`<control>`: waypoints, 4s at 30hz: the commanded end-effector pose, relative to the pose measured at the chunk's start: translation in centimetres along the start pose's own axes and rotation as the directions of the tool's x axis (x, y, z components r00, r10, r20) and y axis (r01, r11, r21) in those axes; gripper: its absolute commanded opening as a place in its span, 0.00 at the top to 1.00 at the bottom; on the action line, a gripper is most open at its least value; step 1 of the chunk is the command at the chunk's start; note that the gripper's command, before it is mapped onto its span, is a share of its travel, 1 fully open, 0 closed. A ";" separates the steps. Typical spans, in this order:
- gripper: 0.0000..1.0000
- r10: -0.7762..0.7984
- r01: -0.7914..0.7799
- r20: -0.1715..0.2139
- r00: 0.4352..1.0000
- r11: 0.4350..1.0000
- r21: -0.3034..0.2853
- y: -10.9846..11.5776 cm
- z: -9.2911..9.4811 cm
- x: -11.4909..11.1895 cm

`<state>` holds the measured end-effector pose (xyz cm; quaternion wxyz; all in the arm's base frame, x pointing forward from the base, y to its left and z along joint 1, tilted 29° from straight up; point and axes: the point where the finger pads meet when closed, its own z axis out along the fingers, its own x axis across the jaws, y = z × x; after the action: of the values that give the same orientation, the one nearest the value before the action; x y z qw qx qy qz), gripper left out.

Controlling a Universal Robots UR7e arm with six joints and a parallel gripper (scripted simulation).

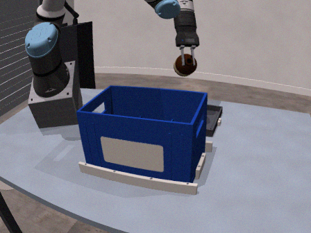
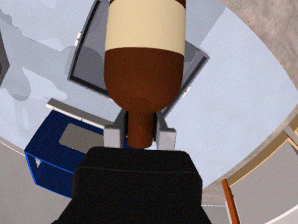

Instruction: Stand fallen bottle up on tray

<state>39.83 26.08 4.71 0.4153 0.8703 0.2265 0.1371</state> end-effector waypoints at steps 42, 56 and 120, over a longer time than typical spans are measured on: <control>1.00 0.000 -0.001 -0.006 1.000 0.991 -0.131 -0.1 -0.2 0.1; 1.00 0.000 -0.001 -0.006 1.000 0.991 -0.131 -0.1 -0.2 0.1; 1.00 0.000 -0.002 -0.006 1.000 0.954 -0.301 -0.2 -0.2 0.1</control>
<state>39.79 26.31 4.65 0.5424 0.7967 0.2038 0.1721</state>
